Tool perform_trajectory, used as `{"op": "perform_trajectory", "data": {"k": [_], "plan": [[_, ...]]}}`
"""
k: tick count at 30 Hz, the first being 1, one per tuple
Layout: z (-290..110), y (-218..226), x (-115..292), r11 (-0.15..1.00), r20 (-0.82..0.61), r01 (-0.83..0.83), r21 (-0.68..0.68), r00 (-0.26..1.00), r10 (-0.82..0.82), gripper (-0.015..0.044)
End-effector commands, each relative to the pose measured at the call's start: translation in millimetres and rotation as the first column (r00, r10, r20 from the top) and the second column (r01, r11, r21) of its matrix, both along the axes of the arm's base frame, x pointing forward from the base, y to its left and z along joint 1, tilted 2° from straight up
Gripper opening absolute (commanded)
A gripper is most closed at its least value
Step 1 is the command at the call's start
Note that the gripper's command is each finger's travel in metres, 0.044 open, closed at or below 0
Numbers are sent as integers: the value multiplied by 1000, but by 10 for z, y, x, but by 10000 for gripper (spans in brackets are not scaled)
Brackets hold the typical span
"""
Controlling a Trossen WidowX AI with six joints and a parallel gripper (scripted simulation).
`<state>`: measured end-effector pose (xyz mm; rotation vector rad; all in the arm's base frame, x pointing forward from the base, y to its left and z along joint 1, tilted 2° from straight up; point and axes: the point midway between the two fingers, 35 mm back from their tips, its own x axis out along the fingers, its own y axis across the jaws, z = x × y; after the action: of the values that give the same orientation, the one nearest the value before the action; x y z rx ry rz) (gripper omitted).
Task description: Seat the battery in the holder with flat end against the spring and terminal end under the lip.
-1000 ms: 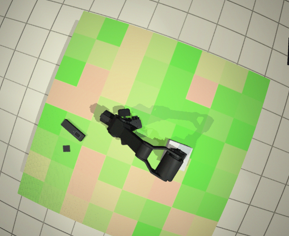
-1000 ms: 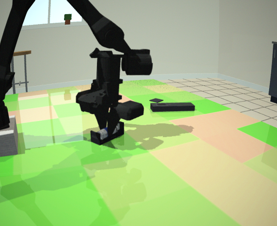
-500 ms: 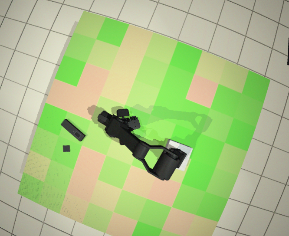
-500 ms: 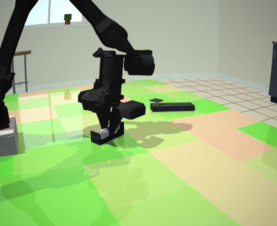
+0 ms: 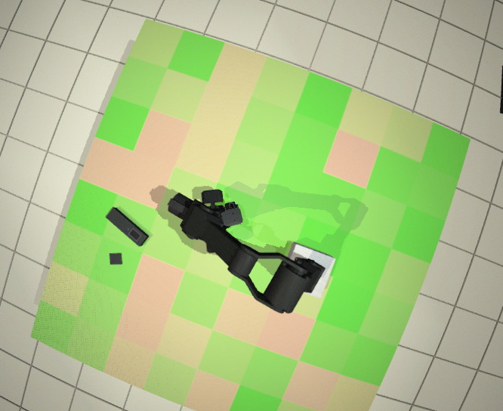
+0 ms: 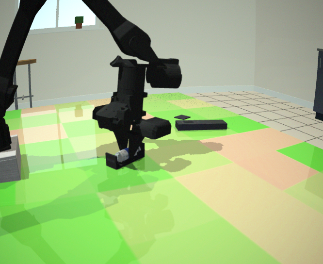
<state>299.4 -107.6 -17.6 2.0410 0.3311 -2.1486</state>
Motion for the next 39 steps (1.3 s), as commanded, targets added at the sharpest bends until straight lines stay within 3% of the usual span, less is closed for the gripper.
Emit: {"op": "perform_trajectory", "data": {"k": [1, 5, 26, 36, 39], "plan": [[2, -3, 12, 1000, 2, 2, 0, 1000, -2, 76], [2, -3, 12, 1000, 2, 2, 0, 1000, -2, 178], [149, -1, 5, 1000, 0, 0, -1, 1000, 0, 178], [875, 12, -4, 1000, 0, 0, -1, 1000, 0, 440], [875, 19, -25, 1000, 0, 0, -1, 1000, 0, 440]]}}
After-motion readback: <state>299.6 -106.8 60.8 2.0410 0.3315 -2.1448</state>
